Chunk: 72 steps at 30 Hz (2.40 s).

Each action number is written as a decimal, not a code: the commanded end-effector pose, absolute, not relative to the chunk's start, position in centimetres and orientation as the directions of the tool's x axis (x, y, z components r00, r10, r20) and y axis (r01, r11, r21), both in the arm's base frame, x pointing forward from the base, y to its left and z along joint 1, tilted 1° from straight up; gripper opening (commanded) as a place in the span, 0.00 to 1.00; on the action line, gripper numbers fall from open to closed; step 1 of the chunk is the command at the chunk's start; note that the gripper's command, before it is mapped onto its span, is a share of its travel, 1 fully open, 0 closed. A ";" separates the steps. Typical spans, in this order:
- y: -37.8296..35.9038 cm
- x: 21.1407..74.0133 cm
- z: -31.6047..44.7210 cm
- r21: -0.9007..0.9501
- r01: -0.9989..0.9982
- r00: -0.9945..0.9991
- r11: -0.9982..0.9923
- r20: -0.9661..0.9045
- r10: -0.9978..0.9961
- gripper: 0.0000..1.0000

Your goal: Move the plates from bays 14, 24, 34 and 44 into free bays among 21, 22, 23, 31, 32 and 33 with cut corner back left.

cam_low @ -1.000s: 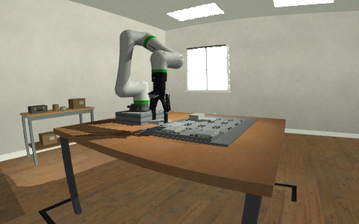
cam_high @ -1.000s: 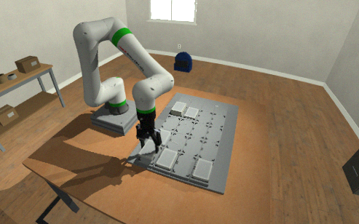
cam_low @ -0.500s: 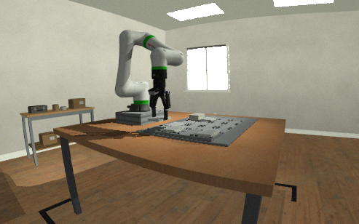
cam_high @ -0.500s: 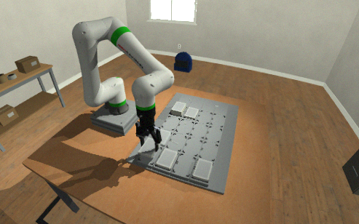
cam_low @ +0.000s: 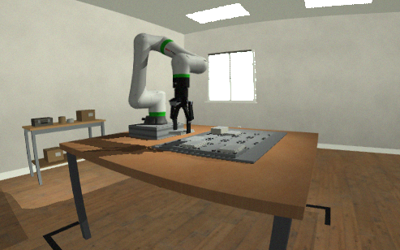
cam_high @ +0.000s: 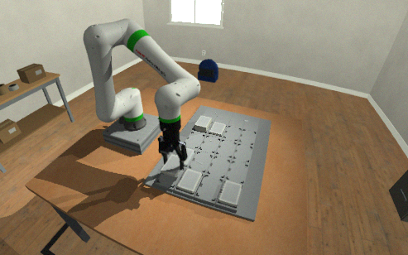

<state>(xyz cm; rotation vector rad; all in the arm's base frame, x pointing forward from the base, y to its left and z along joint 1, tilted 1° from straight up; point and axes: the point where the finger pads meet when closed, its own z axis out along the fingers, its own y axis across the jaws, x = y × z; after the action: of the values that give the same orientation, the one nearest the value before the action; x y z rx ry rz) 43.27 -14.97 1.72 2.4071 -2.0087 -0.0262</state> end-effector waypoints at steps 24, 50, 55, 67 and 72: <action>-8.7 44.8 1.8 0.014 -0.984 0.179 -0.179 -0.008 -0.984 0.10; -3.0 46.2 1.8 0.014 -0.984 0.179 -0.179 -0.008 -0.984 0.10; -1.7 46.5 1.8 0.014 -0.984 0.179 -0.179 -0.008 -0.984 0.10; 0.9 47.1 1.8 0.014 -0.984 0.179 -0.179 -0.008 -0.984 0.10; 2.2 47.4 1.8 0.014 -0.984 0.179 -0.179 -0.008 -0.984 0.10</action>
<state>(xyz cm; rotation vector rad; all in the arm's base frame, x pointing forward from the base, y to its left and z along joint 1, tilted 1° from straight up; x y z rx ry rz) 47.13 1.45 1.73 2.4069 -2.0086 -0.0259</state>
